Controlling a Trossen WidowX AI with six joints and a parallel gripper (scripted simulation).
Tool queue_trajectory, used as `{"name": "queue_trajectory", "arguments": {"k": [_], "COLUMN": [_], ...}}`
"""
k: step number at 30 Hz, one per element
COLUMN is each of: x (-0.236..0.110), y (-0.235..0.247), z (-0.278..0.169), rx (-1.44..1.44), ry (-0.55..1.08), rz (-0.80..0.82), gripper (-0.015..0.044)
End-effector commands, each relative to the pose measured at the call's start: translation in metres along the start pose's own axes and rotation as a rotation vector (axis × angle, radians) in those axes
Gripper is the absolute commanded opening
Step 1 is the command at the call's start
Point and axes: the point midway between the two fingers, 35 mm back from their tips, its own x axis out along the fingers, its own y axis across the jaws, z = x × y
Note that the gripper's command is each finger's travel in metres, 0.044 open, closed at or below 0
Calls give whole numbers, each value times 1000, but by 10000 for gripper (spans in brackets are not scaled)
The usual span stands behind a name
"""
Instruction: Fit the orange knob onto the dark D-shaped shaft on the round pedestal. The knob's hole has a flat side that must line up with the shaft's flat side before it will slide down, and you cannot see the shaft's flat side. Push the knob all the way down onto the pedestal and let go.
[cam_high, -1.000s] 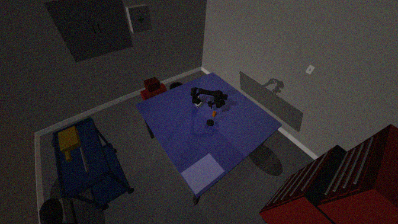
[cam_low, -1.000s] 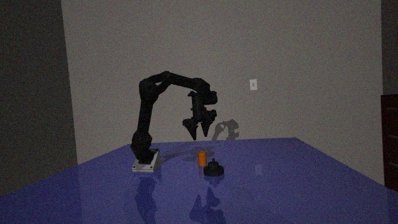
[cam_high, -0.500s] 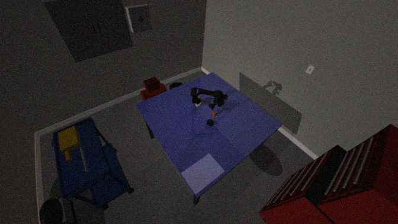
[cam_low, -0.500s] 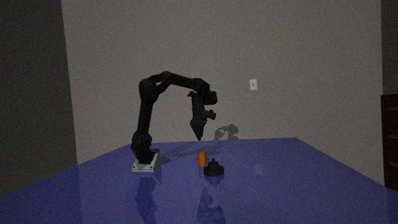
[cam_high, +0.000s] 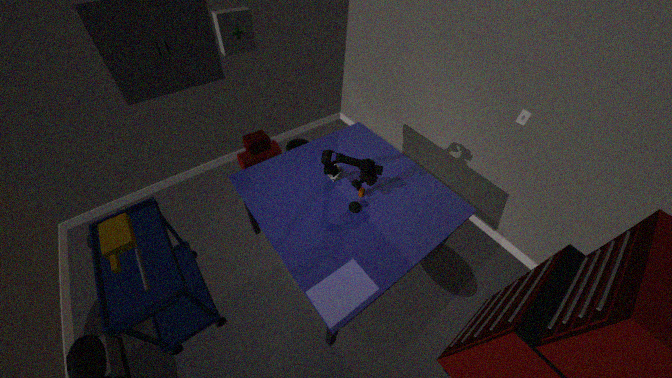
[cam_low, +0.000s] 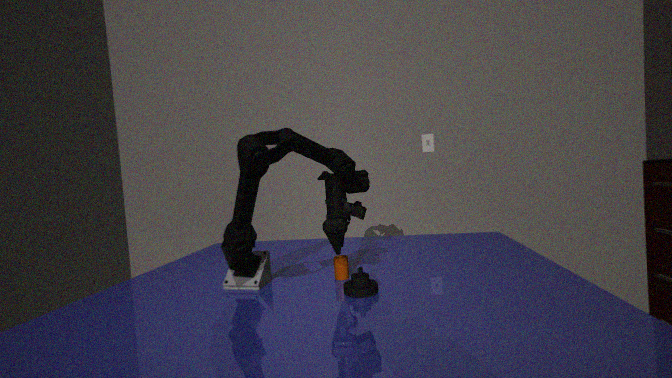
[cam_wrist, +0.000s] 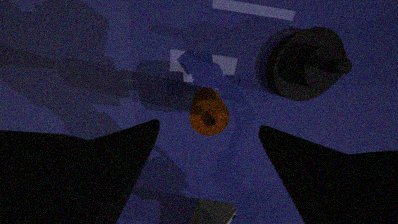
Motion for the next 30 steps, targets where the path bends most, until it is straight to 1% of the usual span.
{"name": "queue_trajectory", "arguments": {"k": [1, 30], "x": [7, 53], "y": [0, 0], "z": [0, 2], "rx": [-7, -7], "ry": [-1, -1], "rz": [-4, -4], "gripper": [440, 440]}}
